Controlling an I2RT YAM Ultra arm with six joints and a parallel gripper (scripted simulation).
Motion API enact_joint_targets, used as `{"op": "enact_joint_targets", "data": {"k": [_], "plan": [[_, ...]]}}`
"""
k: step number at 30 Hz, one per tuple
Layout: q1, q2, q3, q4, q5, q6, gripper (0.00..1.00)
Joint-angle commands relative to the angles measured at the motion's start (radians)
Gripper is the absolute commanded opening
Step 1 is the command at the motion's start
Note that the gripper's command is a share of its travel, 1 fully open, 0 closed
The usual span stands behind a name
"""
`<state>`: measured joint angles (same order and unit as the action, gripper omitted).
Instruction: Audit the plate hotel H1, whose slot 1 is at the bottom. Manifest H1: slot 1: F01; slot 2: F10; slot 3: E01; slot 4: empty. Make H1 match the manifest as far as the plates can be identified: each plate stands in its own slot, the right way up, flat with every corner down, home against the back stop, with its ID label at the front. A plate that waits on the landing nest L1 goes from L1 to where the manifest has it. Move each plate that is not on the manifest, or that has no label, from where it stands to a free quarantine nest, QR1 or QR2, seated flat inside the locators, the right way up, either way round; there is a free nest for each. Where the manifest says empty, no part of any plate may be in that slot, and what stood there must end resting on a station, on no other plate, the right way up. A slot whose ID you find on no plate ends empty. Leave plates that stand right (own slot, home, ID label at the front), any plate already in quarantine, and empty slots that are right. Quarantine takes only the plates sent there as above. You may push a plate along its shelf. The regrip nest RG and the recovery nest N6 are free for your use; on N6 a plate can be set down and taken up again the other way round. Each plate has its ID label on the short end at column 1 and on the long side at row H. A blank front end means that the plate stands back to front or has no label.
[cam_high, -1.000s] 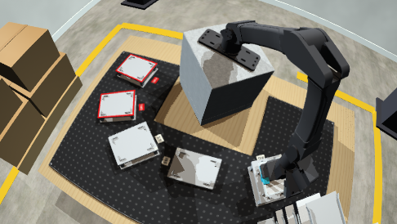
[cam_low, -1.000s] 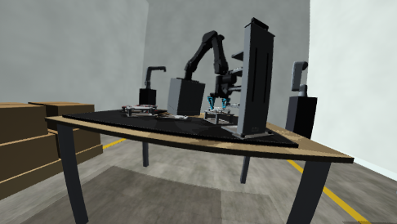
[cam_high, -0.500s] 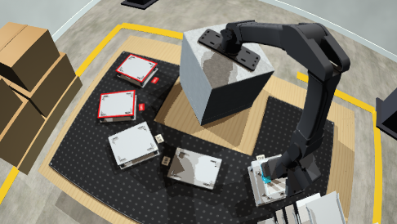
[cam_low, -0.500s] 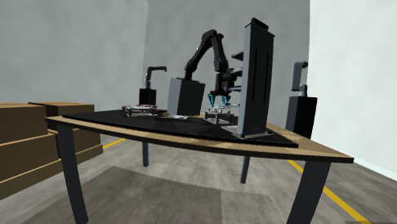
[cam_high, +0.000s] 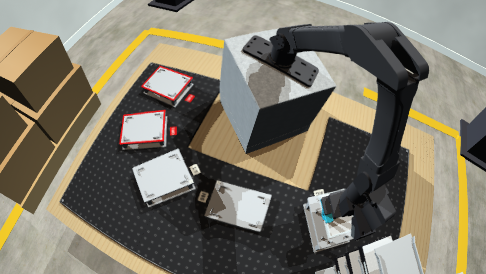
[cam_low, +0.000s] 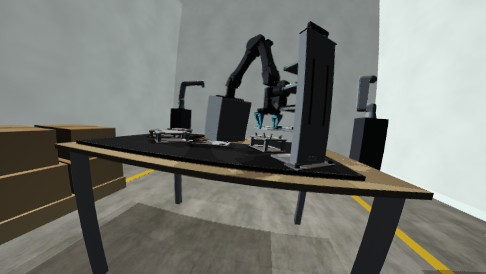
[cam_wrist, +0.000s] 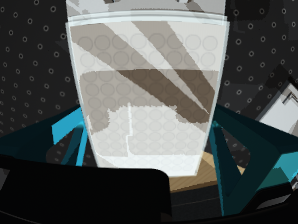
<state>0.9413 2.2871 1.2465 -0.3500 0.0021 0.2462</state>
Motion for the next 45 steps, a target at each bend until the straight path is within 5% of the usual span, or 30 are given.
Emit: {"op": "enact_joint_targets", "data": {"k": [1,32,45], "plan": [[0.000,-0.028,0.001,-0.007,0.001,0.000,0.86],[0.001,-0.108,-0.009,-0.076,0.001,0.001,0.86],[0.001,-0.192,-0.010,-0.160,0.001,0.001,0.86]]}}
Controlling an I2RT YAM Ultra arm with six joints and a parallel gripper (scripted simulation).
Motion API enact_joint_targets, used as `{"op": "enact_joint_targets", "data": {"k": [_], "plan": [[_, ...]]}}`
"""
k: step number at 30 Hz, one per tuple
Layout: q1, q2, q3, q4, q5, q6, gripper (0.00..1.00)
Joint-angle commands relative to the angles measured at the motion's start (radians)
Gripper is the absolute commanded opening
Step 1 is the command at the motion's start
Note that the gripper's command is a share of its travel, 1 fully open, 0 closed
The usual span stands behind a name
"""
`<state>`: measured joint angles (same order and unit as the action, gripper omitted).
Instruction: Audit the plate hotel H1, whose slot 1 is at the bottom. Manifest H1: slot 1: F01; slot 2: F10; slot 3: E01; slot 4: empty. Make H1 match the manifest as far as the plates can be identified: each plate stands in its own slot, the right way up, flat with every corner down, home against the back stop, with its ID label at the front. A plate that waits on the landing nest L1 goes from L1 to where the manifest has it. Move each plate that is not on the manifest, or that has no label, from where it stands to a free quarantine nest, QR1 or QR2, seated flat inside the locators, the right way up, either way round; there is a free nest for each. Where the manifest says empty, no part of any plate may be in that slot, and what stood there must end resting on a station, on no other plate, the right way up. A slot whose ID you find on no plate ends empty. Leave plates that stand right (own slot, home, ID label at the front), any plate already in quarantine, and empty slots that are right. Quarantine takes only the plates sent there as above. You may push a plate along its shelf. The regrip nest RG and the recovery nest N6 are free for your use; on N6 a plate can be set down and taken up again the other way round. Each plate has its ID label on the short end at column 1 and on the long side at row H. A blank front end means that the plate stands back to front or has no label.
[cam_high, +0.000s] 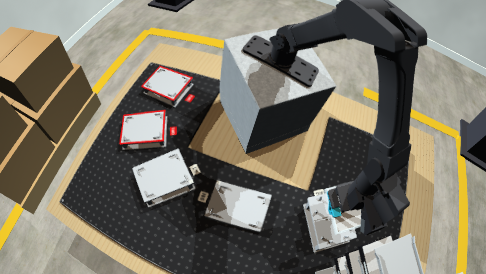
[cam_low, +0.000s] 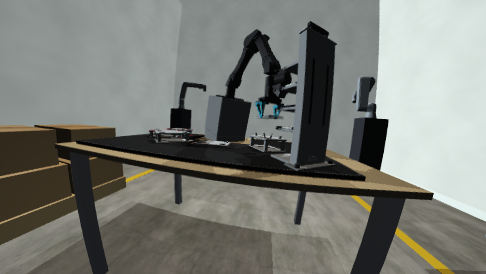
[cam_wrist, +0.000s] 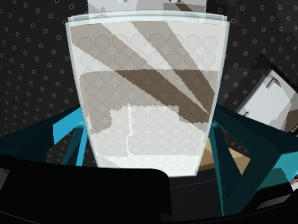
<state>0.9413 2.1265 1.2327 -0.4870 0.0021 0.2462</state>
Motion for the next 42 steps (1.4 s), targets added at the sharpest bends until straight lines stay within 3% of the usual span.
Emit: {"op": "enact_joint_targets", "data": {"k": [1,33,42], "plan": [[0.001,-0.039,0.005,-0.031,0.001,0.001,0.86],[0.002,-0.220,0.065,-0.272,0.001,0.002,0.86],[-0.044,-0.231,0.052,-0.270,-0.008,0.040,0.86]]}}
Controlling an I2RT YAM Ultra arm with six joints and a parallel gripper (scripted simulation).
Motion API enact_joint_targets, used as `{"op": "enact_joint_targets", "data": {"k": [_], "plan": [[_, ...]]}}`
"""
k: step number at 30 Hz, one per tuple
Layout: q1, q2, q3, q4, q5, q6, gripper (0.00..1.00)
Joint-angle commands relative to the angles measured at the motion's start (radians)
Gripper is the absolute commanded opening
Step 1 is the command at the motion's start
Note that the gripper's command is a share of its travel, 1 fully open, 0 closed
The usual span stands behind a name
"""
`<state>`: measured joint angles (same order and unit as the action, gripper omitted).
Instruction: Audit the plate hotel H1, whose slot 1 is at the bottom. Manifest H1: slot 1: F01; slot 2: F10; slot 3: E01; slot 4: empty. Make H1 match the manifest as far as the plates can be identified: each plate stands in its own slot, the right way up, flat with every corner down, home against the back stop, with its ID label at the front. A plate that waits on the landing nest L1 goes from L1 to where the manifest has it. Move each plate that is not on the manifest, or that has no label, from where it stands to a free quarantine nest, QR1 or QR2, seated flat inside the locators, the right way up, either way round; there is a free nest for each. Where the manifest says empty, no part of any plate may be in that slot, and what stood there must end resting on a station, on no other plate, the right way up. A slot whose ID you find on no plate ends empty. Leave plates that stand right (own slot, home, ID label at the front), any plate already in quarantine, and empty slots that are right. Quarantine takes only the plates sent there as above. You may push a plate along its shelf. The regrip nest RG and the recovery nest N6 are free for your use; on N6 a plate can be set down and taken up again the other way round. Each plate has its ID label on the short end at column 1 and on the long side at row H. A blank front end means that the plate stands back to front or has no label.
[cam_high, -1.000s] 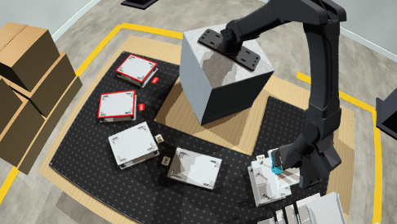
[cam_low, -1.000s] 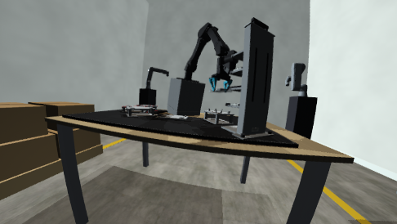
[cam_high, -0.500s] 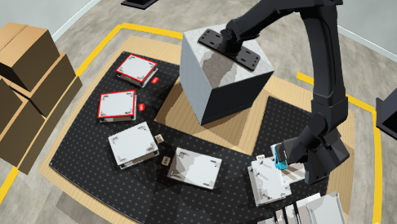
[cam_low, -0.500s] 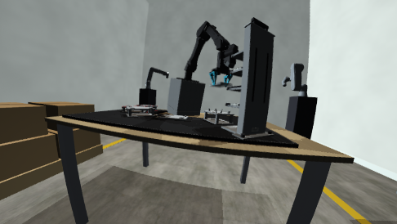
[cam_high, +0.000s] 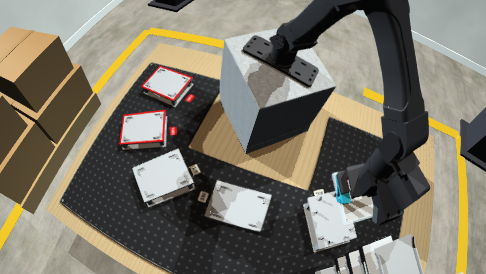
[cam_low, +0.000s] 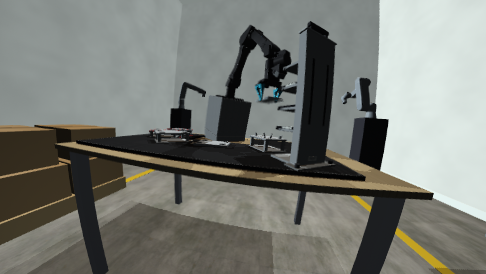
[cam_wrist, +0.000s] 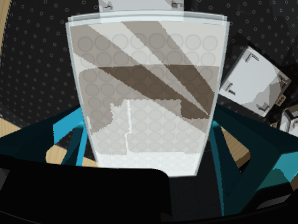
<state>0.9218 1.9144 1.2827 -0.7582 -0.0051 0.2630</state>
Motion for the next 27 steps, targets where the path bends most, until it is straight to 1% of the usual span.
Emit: {"op": "enact_joint_targets", "data": {"k": [1,4,19,21,24,27], "plan": [[-0.034,-0.020,0.000,0.002,-0.002,0.030,0.86],[-0.044,-0.022,-0.002,0.003,-0.004,0.038,0.86],[-0.186,-0.027,-0.017,0.008,-0.031,0.148,0.86],[-0.186,-0.027,-0.017,0.008,-0.031,0.148,0.86],[-0.215,-0.025,-0.016,0.008,-0.036,0.162,0.86],[-0.243,-0.022,-0.013,0.007,-0.041,0.134,0.86]]}}
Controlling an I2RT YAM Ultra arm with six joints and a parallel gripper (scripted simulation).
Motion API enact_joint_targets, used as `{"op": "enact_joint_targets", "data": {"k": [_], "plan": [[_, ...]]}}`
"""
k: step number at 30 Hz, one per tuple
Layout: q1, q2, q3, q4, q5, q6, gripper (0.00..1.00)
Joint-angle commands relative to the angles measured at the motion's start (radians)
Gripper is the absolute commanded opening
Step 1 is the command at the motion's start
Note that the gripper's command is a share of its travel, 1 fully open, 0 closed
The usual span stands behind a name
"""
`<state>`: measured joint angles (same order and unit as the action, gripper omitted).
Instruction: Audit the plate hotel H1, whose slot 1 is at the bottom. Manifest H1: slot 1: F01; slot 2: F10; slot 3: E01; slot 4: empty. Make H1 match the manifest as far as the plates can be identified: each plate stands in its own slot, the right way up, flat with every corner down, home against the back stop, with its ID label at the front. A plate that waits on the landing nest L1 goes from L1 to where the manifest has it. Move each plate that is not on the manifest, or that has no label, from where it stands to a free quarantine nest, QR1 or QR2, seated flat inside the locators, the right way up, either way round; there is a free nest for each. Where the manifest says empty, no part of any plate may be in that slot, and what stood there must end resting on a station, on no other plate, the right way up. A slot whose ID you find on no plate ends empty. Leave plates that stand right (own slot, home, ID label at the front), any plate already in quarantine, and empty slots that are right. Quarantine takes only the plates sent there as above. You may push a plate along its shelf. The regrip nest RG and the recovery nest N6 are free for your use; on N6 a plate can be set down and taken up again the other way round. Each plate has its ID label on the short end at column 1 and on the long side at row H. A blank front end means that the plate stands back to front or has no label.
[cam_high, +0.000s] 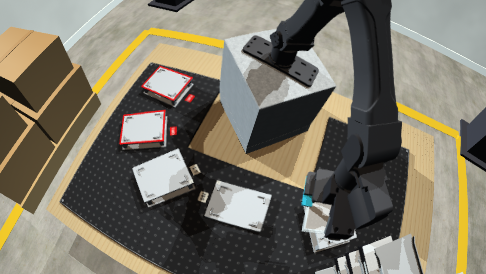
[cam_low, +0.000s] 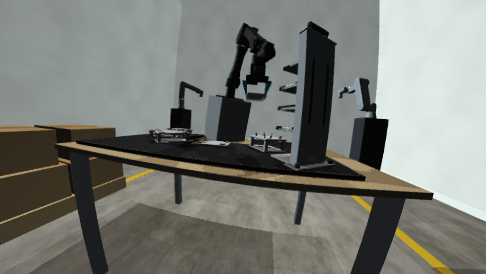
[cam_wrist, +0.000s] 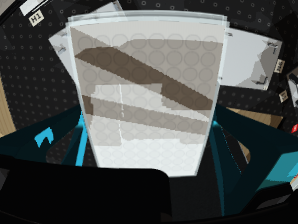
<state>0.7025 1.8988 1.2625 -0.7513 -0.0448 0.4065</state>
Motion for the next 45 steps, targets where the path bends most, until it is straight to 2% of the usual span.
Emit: {"op": "enact_joint_targets", "data": {"k": [1,13,26,45], "plan": [[-0.033,-0.006,0.009,-0.001,-0.003,-0.018,0.86],[-0.127,0.013,0.029,-0.008,-0.020,-0.110,0.86],[-0.244,0.052,0.080,-0.028,-0.041,-0.225,0.86],[-0.380,0.050,0.054,-0.017,-0.063,-0.111,0.86]]}}
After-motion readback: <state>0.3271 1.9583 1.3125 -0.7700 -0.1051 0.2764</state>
